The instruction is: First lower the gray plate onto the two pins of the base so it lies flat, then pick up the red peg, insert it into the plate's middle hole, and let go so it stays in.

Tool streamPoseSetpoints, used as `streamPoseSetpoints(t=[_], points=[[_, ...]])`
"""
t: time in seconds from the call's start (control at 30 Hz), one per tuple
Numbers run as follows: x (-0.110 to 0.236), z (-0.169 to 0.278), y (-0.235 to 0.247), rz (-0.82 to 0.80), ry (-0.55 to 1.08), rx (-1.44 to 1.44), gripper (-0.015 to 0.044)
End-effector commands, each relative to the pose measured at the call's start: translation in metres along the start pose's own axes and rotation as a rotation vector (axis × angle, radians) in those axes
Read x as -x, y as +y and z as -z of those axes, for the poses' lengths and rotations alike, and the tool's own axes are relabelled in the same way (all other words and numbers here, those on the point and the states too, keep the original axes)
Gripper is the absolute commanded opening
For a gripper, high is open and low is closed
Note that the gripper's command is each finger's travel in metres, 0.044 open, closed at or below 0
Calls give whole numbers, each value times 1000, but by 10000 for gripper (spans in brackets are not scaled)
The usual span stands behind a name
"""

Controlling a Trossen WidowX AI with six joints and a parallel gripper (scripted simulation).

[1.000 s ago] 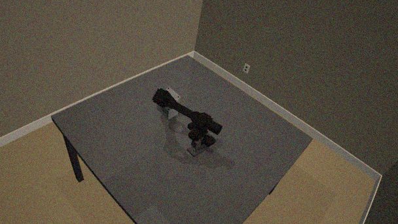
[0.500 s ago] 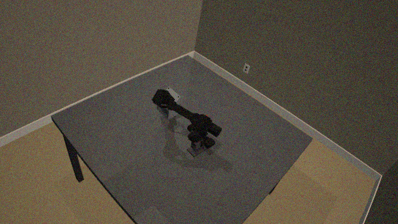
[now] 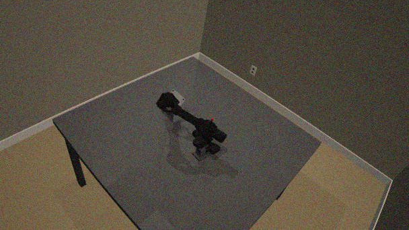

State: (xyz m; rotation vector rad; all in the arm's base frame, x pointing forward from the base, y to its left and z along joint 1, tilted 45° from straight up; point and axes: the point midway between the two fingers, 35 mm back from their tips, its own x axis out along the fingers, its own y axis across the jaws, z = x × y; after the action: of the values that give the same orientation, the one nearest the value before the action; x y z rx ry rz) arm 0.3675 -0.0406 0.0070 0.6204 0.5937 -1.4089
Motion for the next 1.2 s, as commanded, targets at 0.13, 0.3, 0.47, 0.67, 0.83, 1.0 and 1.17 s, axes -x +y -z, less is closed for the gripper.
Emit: streamPoseSetpoints(t=[0.13,0.3,0.47,0.67,0.83,1.0,1.17], points=[[-10,1,-3,5,-4,10,0],[-9,0,-1,4,-1,3,0],[-9,0,-1,4,-1,3,0],[-9,0,-1,4,-1,3,131],[-9,0,-1,4,-1,3,263],[-9,0,-1,4,-1,3,394],[-9,0,-1,4,-1,3,440]])
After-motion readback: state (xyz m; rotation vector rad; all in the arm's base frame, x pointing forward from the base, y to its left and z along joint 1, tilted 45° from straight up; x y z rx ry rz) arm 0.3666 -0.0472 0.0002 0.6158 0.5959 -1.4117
